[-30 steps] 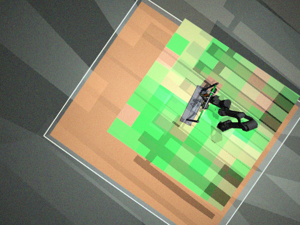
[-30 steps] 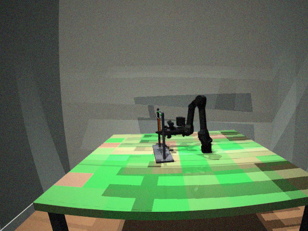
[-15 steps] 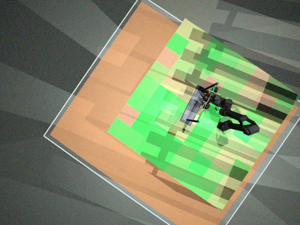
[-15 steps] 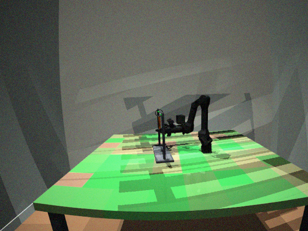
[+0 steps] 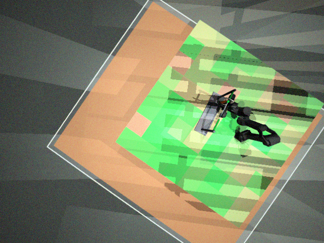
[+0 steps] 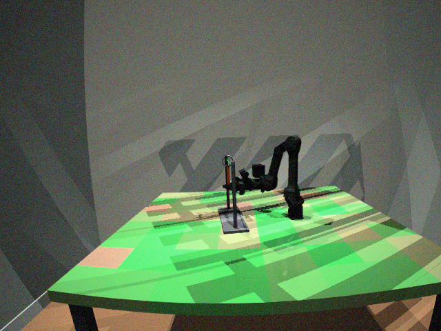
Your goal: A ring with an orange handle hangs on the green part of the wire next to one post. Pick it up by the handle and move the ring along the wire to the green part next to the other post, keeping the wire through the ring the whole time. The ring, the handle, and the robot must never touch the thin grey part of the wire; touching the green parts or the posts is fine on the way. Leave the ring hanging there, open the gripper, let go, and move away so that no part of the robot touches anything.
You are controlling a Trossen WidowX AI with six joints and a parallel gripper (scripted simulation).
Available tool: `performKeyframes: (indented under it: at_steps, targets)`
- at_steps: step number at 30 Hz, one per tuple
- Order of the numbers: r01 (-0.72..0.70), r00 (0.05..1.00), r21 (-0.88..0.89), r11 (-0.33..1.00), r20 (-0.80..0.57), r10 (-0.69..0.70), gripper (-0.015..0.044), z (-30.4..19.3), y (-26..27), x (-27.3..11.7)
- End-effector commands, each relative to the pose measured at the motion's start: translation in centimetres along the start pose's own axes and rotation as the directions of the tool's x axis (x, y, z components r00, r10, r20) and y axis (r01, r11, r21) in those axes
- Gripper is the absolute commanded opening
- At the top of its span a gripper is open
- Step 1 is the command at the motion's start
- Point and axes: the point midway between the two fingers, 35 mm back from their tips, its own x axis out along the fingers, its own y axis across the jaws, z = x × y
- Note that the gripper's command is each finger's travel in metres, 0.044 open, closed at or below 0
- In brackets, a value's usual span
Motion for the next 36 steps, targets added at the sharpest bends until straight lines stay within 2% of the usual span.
performKeyframes:
  at_steps: [1,36]
  targets:
    - [-0.004,1.000,0.000,1.000,-0.001,0.004,-0.0150,0.0,0.2,0.0]
    - [-0.013,1.000,-0.018,1.000,-0.002,0.013,-0.0150,0.1,3.4,0.1]
